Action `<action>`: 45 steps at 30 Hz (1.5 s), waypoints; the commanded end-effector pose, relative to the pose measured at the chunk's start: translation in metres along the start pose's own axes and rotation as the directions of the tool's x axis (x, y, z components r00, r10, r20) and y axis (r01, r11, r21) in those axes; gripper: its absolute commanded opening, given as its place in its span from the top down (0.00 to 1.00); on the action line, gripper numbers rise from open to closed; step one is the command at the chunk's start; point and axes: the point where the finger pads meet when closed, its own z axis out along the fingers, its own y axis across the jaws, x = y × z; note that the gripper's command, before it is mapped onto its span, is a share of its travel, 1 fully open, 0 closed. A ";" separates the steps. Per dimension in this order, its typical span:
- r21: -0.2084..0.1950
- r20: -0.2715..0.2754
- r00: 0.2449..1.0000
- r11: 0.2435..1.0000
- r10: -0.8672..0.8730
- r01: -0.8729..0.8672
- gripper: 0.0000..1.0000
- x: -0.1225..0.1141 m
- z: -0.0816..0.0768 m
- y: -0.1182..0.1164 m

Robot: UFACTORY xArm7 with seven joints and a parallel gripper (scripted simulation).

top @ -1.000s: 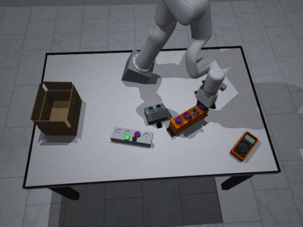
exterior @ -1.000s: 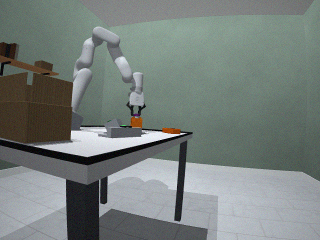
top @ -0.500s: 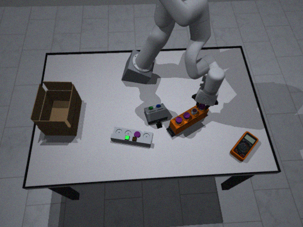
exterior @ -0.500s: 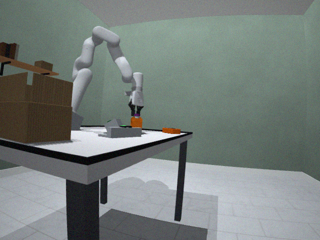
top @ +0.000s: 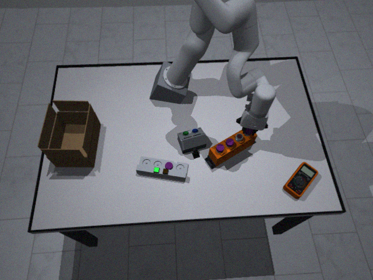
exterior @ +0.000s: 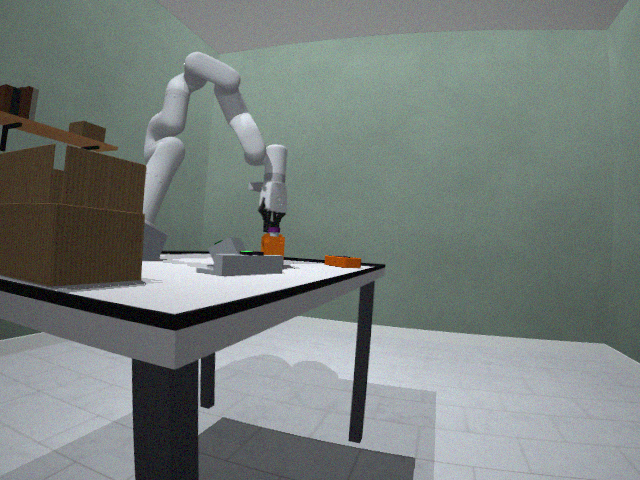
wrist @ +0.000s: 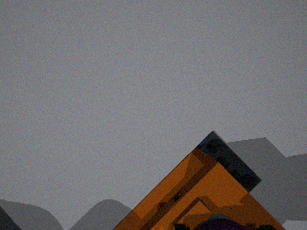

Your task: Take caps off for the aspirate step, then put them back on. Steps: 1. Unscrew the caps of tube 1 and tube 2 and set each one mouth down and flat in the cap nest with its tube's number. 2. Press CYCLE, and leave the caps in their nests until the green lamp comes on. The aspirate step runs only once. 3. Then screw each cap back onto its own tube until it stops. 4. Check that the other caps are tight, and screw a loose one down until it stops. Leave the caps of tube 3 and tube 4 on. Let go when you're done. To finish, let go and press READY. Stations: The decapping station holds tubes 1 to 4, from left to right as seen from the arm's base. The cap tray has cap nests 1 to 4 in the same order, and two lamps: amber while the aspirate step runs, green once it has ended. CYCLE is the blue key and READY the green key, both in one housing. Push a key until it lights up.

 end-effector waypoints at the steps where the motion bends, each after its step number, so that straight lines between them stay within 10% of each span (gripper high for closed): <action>1: -0.004 0.002 1.000 1.000 -0.001 0.001 1.00 -0.001 -0.001 0.001; 15: -0.004 0.000 0.901 0.901 0.434 -0.434 1.00 -0.001 -0.001 0.001; 30: -0.003 -0.005 0.489 0.489 0.872 -0.872 1.00 -0.001 0.000 0.001; 40: -0.001 -0.007 0.023 0.023 1.000 -1.000 1.00 -0.001 0.000 0.001; 45: -0.002 -0.004 0.001 0.001 1.000 -1.000 1.00 -0.001 0.000 0.001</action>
